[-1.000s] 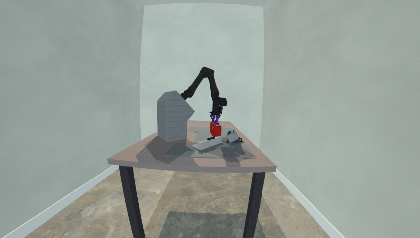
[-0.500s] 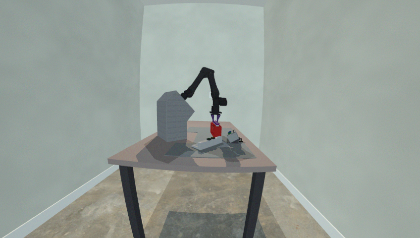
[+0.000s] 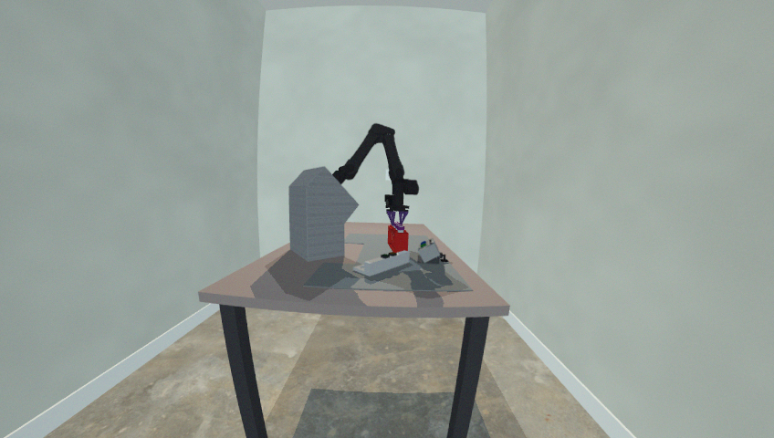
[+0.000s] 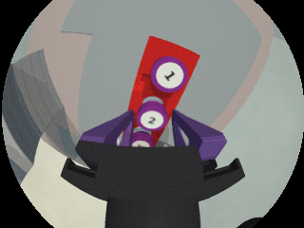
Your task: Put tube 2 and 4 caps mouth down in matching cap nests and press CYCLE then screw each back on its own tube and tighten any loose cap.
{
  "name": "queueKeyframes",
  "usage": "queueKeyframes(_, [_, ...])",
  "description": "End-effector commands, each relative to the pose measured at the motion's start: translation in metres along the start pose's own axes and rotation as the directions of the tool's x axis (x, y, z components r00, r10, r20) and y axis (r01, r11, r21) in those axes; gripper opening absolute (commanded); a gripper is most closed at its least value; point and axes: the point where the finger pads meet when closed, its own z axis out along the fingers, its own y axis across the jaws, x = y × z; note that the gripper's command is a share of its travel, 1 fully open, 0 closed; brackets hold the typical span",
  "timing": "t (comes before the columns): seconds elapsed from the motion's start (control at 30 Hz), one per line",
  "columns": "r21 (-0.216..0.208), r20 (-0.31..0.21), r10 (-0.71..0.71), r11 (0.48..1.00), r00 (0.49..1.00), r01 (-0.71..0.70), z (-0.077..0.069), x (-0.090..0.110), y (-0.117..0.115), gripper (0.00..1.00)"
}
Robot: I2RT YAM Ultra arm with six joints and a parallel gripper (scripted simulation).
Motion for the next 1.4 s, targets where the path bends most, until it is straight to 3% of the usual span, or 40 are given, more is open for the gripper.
queueKeyframes(0.0, [0.009,-0.005,-0.014,1.000,1.000,0.014,-0.0021,0.0014,-0.0024,0.49])
queueKeyframes(0.27, [0.009,-0.005,-0.014,1.000,1.000,0.014,-0.0021,0.0014,-0.0024,0.49])
queueKeyframes(0.33, [0.009,-0.003,0.152,0.988,0.988,-0.152,-0.0020,0.0014,-0.0024,0.49])
queueKeyframes(0.43, [0.010,-0.001,0.377,0.926,0.926,-0.377,-0.0020,0.0015,-0.0024,0.49])
queueKeyframes(0.53, [0.010,0.000,0.467,0.884,0.884,-0.467,-0.0020,0.0015,-0.0025,0.49])
queueKeyframes(0.57, [0.010,0.001,0.539,0.842,0.842,-0.539,-0.0020,0.0015,-0.0025,0.49])
queueKeyframes(0.63, [0.010,0.001,0.539,0.842,0.842,-0.539,-0.0020,0.0015,-0.0025,0.49])
queueKeyframes(0.7, [0.010,0.003,0.671,0.741,0.741,-0.671,-0.0020,0.0015,-0.0025,0.49])
queueKeyframes(0.73, [0.010,0.003,0.671,0.741,0.741,-0.671,-0.0020,0.0015,-0.0025,0.49])
queueKeyframes(0.8, [0.009,0.004,0.775,0.632,0.632,-0.775,-0.0020,0.0015,-0.0025,0.49])
queueKeyframes(0.83, [0.009,0.004,0.785,0.619,0.619,-0.785,-0.0020,0.0015,-0.0025,0.49])
queueKeyframes(0.87, [0.009,0.005,0.834,0.552,0.552,-0.834,-0.0020,0.0015,-0.0025,0.49])
queueKeyframes(0.9, [0.009,0.005,0.834,0.552,0.552,-0.834,-0.0020,0.0015,-0.0025,0.49])
queueKeyframes(0.93, [0.008,0.006,0.877,0.481,0.481,-0.877,-0.0020,0.0015,-0.0025,0.49])
queueKeyframes(0.97, [0.008,0.006,0.877,0.481,0.481,-0.877,-0.0020,0.0015,-0.0025,0.49])
queueKeyframes(1.03, [0.007,0.007,0.939,0.343,0.343,-0.939,-0.0020,0.0015,-0.0025,0.49])
queueKeyframes(1.07, [0.007,0.007,0.944,0.328,0.329,-0.944,-0.0020,0.0015,-0.0025,0.49])
queueKeyframes(1.1, [0.007,0.007,0.969,0.249,0.249,-0.969,-0.0020,0.0015,-0.0025,0.49])
queueKeyframes(1.2, [0.007,0.007,0.969,0.249,0.249,-0.969,-0.0020,0.0015,-0.0025,0.49])
queueKeyframes(1.3, [0.005,0.009,1.000,0.009,0.009,-1.000,-0.0020,0.0015,-0.0025,0.49])
queueKeyframes(1.33, [0.005,0.009,1.000,0.001,0.001,-1.000,-0.0020,0.0015,-0.0025,0.49])
queueKeyframes(1.37, [0.004,0.009,0.997,-0.082,-0.082,-0.997,-0.0020,0.0015,-0.0025,0.49])
